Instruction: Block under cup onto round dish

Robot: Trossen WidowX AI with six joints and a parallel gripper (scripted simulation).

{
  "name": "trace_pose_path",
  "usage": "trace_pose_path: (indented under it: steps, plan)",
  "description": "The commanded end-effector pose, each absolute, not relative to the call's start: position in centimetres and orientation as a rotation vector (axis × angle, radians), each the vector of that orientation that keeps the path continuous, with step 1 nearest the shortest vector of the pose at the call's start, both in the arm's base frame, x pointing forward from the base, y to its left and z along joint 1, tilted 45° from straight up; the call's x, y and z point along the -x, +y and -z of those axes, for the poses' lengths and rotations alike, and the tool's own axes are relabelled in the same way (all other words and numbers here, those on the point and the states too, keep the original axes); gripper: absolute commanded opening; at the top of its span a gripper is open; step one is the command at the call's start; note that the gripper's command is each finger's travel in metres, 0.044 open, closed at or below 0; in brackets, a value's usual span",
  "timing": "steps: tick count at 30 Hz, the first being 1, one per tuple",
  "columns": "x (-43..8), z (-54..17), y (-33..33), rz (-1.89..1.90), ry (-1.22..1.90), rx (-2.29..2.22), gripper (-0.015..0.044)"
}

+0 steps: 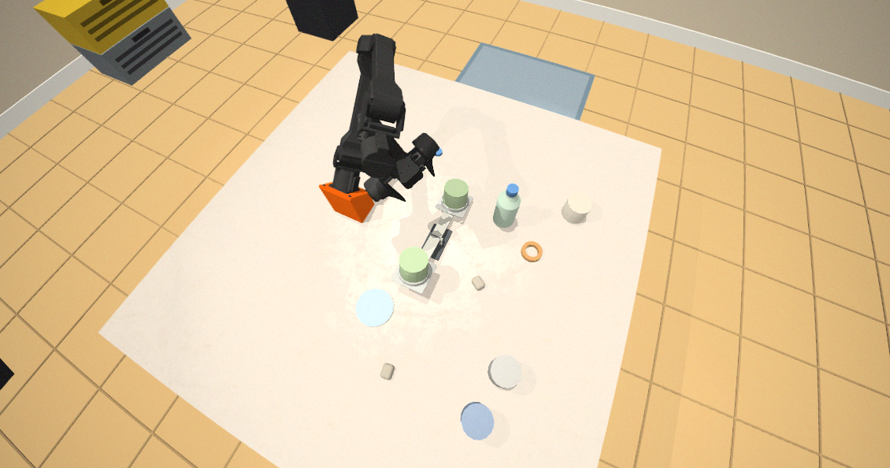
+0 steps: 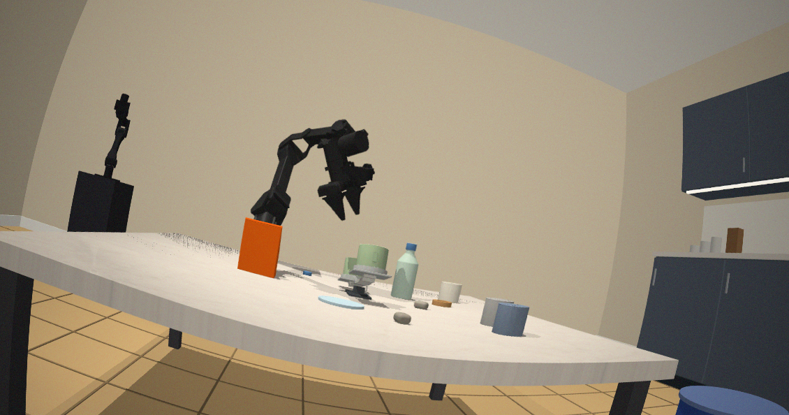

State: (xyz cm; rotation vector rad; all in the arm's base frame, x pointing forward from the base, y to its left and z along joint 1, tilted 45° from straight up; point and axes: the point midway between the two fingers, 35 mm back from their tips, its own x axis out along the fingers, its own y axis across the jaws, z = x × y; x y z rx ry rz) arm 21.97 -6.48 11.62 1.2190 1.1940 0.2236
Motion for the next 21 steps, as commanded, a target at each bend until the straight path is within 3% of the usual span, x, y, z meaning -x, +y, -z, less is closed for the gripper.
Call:
trace_pose_path:
  steps: [1,21]
  plan:
    - [-22.9,-11.7,-5.7,-0.164,1.278,-1.289,0.0440]
    - [-27.1,-12.9,1.7,0.338,1.664,-1.620,0.0440]
